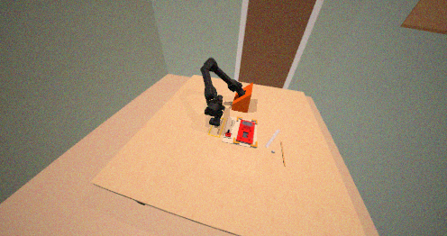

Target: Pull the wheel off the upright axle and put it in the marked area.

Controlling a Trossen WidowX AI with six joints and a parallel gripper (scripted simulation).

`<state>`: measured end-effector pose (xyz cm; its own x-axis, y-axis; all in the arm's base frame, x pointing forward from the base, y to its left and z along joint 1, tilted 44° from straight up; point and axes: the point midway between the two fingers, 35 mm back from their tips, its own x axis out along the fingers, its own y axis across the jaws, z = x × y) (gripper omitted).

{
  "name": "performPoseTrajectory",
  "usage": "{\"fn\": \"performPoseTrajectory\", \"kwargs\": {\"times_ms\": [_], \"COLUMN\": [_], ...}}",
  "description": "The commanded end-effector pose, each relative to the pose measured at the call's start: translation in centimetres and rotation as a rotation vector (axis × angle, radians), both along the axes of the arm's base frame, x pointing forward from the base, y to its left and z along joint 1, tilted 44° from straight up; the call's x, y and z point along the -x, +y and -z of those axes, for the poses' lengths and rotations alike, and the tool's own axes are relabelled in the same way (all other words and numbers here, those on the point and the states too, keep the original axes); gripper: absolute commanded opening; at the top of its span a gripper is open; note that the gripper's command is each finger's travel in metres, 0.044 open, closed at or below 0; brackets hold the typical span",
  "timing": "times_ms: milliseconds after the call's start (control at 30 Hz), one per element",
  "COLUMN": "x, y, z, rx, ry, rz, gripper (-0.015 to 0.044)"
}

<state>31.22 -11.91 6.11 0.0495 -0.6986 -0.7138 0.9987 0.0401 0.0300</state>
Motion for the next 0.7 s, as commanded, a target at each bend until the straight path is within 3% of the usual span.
{"fn": "performPoseTrajectory", "kwargs": {"times_ms": [0,233,600,667], "x": [0.2,0.3,0.3,0.2], "y": [-1.7,-2.3,-1.9,-1.0], "z": [1.7,2.2,1.7,0.9], "rx": [0.003,0.005,0.007,0.004], "ry": [0.009,0.009,0.008,0.008], "rz": [0.002,0.002,0.004,0.004], "gripper": [0.0000,0.0000,0.0289,0.0300]}}
